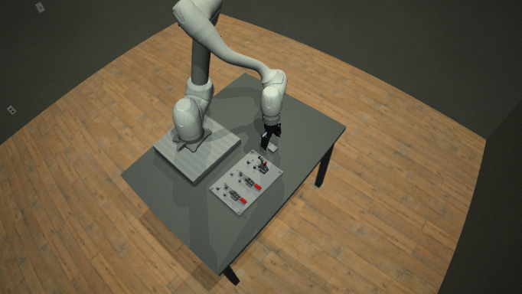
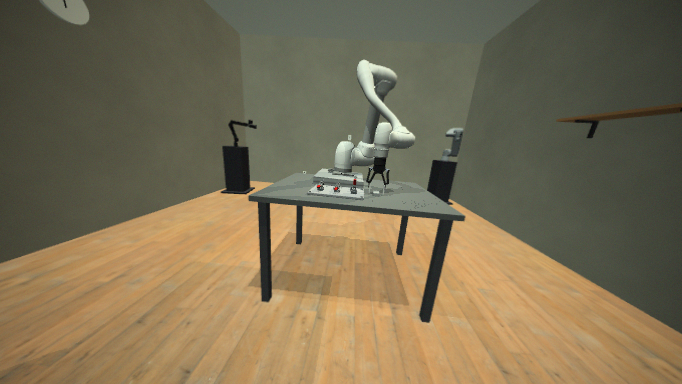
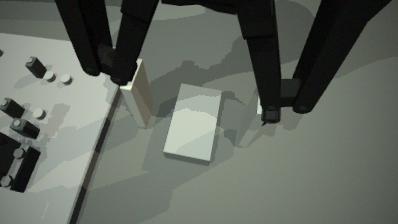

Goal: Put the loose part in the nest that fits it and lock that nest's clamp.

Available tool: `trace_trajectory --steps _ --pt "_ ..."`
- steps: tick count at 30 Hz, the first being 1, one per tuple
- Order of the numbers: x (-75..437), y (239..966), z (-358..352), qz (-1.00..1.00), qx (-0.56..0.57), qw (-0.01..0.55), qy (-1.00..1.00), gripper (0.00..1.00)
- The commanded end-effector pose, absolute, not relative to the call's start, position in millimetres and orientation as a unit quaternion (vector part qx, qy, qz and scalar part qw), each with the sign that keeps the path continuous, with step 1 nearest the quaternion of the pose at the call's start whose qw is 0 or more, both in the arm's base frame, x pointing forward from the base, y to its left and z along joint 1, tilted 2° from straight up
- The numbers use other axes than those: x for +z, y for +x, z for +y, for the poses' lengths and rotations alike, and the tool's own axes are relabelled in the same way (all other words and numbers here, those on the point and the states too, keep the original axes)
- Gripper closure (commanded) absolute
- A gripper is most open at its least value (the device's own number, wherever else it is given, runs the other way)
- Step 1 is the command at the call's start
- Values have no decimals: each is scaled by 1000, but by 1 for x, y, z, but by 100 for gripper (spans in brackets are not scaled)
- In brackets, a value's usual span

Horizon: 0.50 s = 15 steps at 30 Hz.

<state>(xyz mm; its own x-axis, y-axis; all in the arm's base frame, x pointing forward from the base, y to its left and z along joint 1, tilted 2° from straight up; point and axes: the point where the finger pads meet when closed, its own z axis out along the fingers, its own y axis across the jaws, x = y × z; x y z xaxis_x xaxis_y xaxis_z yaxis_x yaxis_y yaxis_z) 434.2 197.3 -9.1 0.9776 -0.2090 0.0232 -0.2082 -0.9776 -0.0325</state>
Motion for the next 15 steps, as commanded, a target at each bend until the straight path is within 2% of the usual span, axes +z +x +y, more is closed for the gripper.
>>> trace_trajectory --steps 1,2,3,15 --pt "-9 434 197 105 -13 15 -994 38" --pt "-9 434 197 105 -13 15 -994 38" --pt "-9 434 197 105 -13 15 -994 90" --pt "-9 434 197 105 -13 15 -994 90"
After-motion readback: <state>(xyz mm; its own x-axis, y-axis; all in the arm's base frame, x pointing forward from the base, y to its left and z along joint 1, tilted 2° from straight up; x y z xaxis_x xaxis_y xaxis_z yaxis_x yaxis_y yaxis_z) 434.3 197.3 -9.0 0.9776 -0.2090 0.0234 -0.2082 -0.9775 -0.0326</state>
